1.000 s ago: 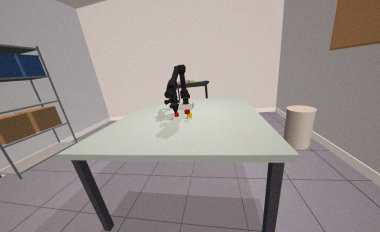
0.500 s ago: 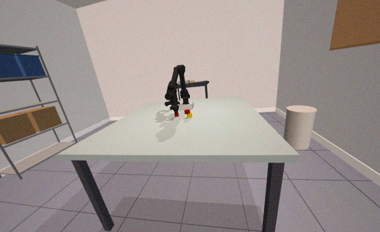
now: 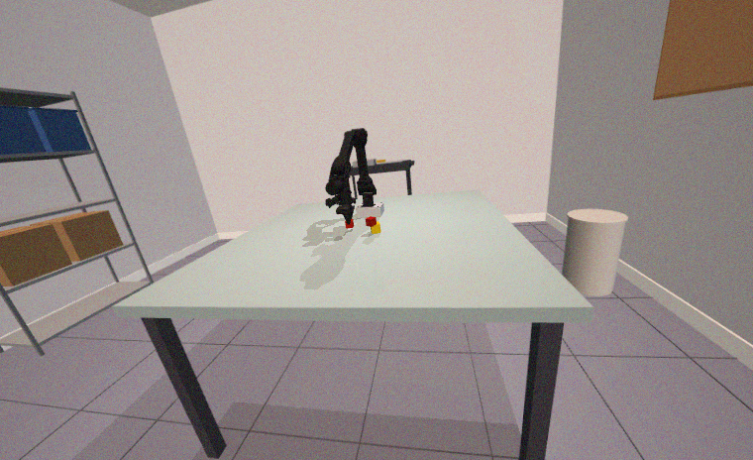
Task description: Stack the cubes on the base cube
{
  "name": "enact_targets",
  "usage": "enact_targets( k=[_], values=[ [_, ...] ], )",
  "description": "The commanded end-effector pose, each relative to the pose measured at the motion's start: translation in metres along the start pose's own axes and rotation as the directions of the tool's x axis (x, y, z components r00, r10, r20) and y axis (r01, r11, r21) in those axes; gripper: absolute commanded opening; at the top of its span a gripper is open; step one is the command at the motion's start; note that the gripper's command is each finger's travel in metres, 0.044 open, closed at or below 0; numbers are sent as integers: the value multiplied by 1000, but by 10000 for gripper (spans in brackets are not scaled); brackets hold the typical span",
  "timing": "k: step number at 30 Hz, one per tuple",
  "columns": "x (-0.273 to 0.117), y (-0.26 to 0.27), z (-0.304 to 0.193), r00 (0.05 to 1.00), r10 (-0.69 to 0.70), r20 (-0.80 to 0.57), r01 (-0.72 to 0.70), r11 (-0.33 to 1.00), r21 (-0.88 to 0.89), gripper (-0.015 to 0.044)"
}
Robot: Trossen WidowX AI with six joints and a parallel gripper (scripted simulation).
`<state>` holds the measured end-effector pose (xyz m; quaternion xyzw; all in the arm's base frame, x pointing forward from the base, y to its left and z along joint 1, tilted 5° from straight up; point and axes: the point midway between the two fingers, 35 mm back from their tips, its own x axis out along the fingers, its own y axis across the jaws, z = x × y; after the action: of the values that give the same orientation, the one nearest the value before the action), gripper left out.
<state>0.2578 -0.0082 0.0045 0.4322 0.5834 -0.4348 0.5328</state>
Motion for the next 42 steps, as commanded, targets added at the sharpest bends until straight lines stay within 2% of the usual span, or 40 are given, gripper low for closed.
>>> enact_targets(
  k=[1, 23, 29, 42],
  values=[
    [-17, 4, 1, 1000, 13, 6, -13, 1000, 2, 105],
    [-86, -1, 0, 1000, 13, 6, -13, 1000, 2, 105],
    [-91, -1, -1, 1000, 13, 6, -13, 1000, -2, 105],
    [-90, 15, -35, 1000, 16, 5, -14, 964, -267, 105]
  ],
)
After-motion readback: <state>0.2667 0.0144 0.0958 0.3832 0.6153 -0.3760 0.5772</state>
